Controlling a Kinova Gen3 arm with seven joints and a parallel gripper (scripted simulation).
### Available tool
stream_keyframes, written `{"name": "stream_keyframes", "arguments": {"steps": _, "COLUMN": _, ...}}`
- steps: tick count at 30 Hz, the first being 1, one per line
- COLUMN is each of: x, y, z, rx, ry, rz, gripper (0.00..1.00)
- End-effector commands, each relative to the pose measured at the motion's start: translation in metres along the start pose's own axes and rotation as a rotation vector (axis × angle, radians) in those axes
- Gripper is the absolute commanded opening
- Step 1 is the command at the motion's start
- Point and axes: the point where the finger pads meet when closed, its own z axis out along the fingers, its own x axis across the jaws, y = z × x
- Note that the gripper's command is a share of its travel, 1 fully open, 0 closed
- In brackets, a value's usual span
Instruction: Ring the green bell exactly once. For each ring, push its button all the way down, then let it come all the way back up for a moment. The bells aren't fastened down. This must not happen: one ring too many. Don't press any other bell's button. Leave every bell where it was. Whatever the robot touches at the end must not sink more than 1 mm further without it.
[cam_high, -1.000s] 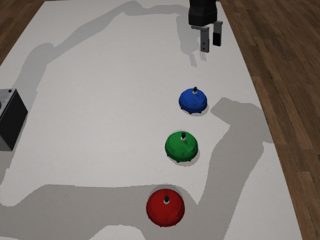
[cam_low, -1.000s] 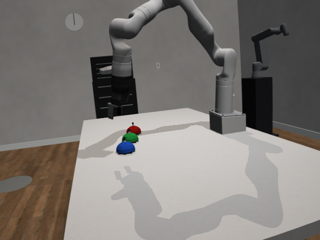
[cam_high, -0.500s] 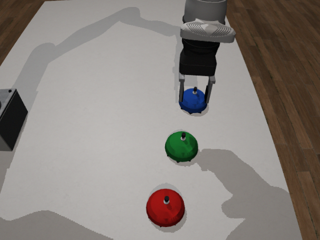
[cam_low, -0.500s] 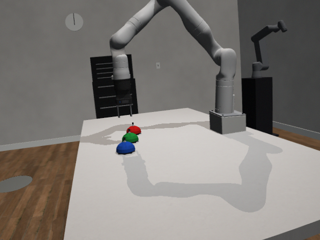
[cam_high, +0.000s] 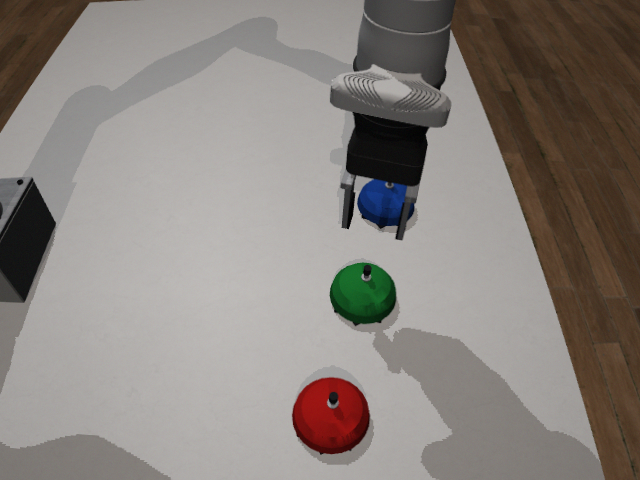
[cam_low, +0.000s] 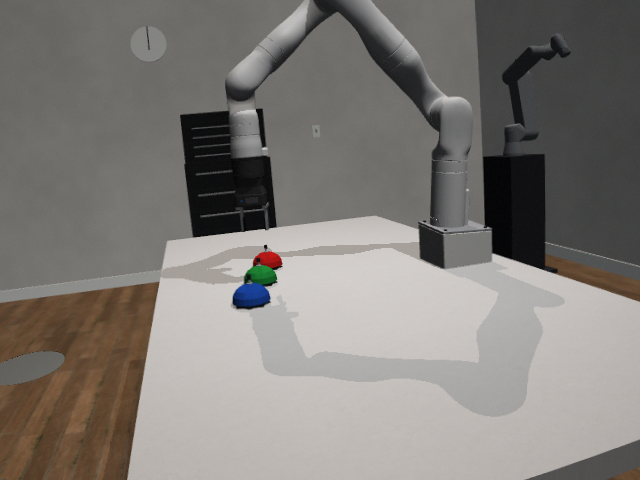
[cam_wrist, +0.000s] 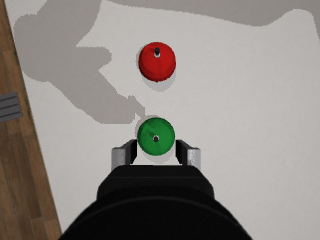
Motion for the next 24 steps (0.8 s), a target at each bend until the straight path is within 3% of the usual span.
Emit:
{"name": "stream_keyframes", "arguments": {"steps": 1, "x": -0.0006, "y": -0.0010, "z": -0.0013, "rx": -0.001, "ry": -0.003, "rz": 0.005, "gripper": 1.00}}
{"name": "stream_keyframes", "arguments": {"steps": 8, "x": -0.0004, "y": -0.0015, "z": -0.0012, "rx": -0.002, "ry": -0.002, "rz": 0.008, "gripper": 1.00}}
{"name": "stream_keyframes", "arguments": {"steps": 9, "x": -0.0004, "y": -0.0015, "z": -0.0012, "rx": -0.002, "ry": -0.002, "rz": 0.008, "gripper": 0.17}}
{"name": "stream_keyframes", "arguments": {"steps": 24, "x": -0.0004, "y": -0.0015, "z": -0.0012, "rx": -0.002, "ry": -0.002, "rz": 0.008, "gripper": 0.17}}
